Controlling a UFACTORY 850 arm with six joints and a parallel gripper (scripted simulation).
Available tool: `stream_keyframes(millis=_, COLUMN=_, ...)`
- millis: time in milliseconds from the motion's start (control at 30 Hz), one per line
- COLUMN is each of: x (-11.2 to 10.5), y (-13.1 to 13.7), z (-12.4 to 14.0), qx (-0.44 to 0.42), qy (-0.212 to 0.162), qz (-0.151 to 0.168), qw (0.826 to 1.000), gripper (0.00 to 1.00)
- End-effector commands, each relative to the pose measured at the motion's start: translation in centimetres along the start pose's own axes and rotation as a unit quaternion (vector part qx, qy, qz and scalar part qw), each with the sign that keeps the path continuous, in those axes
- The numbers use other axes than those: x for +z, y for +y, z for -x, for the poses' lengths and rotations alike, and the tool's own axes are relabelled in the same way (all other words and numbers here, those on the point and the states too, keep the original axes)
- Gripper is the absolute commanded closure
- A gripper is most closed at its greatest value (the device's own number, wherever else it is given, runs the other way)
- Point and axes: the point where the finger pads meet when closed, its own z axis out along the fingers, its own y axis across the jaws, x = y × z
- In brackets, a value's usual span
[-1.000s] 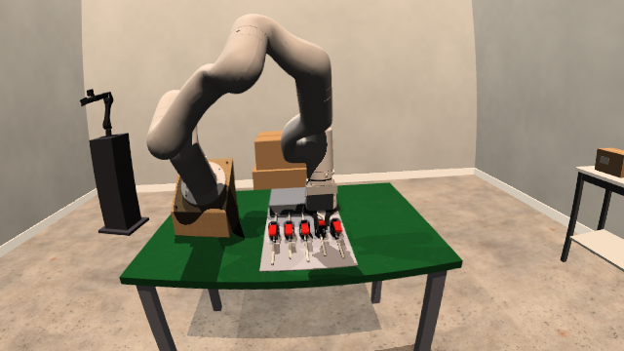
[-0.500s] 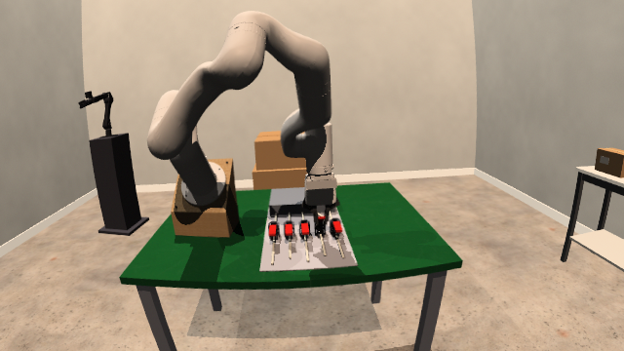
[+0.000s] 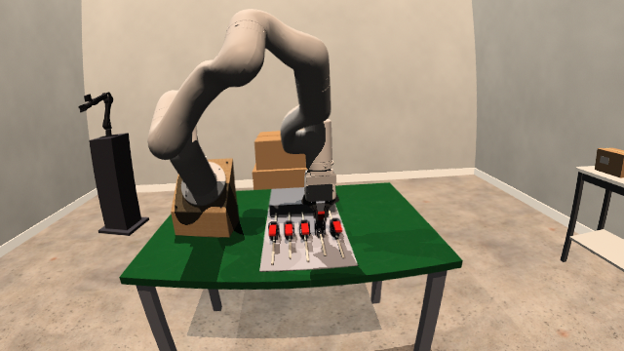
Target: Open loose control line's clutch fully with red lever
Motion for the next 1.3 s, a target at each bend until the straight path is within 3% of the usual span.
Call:
stream_keyframes(millis=0, x=-0.5, y=0.0, z=0.5, qx=0.000, qy=0.000, qz=0.000, qw=1.000, gripper=1.00)
stream_keyframes(millis=1267, x=-2.0, y=0.0, z=4.0, qx=0.000, qy=0.000, qz=0.000, qw=1.000, gripper=1.00)
